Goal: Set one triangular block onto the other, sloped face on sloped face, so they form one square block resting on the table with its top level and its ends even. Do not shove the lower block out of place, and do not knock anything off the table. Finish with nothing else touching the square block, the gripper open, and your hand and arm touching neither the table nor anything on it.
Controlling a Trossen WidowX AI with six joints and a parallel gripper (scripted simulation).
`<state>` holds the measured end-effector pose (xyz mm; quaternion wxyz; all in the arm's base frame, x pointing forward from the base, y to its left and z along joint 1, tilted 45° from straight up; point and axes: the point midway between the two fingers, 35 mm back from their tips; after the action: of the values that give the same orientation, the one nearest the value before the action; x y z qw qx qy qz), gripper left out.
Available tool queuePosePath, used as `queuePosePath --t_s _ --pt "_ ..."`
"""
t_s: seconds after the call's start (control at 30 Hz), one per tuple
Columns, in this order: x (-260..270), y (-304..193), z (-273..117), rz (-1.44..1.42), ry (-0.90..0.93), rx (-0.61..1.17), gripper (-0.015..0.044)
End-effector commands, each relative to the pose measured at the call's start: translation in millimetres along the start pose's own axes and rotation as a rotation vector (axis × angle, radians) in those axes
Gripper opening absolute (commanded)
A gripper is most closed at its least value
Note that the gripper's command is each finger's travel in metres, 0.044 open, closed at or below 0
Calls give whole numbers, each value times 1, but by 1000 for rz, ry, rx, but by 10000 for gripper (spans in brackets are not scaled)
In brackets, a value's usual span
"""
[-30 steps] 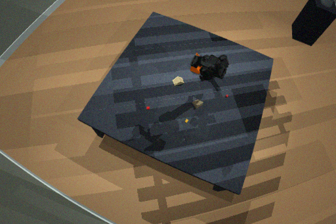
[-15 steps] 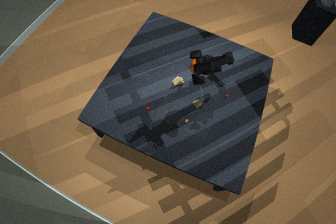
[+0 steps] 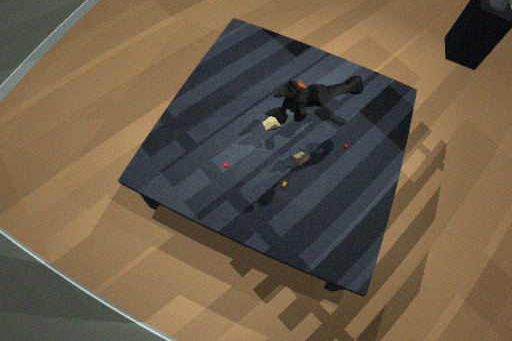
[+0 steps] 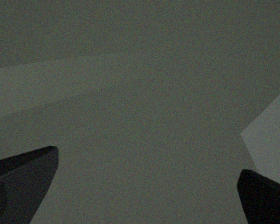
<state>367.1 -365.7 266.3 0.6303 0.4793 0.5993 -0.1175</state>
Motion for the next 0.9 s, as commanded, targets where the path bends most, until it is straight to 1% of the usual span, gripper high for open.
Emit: queuePosePath --t_s 0.0,0.2,0.43,0.63,0.87 --pt "63 -33 -32 -374 261 -11 440" --pt "112 -58 -68 -654 462 -87 440" --pt "166 -84 -119 -935 676 -256 440" --pt "209 -102 -171 -1133 826 -467 440" --pt "255 -116 -240 -1301 936 -782 440"
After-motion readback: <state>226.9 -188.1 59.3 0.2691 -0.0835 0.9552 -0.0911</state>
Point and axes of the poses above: the point midway between the two fingers, 35 mm back from their tips, its own z axis out along the fingers, its own x axis across the jaws, y = z × x, and after that the axes turned 12 degrees about -z, right-handed
